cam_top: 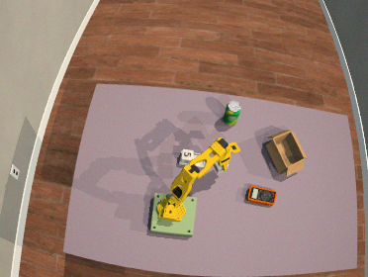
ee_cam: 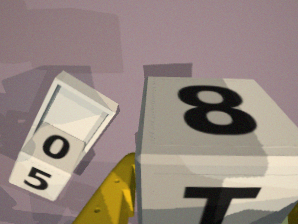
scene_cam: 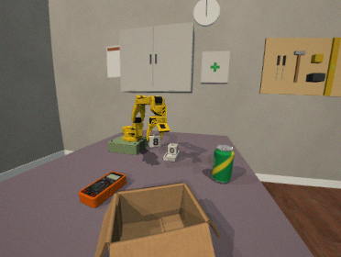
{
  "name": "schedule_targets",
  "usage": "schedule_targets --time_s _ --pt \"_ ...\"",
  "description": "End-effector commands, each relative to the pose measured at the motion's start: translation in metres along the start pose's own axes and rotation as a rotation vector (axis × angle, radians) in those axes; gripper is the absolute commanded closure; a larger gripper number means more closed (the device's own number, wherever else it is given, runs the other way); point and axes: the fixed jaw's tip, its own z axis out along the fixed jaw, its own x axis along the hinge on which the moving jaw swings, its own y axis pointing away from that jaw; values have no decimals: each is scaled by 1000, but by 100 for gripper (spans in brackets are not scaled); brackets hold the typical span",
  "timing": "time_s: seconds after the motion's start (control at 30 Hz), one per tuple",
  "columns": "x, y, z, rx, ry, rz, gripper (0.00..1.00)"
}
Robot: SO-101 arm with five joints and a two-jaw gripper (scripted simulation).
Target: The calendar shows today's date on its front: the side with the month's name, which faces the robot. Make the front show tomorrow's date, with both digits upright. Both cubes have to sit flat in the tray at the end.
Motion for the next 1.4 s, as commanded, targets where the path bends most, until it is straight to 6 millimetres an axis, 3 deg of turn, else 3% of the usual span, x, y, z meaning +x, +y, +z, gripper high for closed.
schedule_targets --time_s 0.0,0.23,0.83,1.37 --pt "-1 -1 1 1 9 3 100" --pt "1 -2 1 1 9 -55 100" --pt "9 -4 1 -1 14 -446 100" --pt "10 -4 1 -1 14 -474 100"
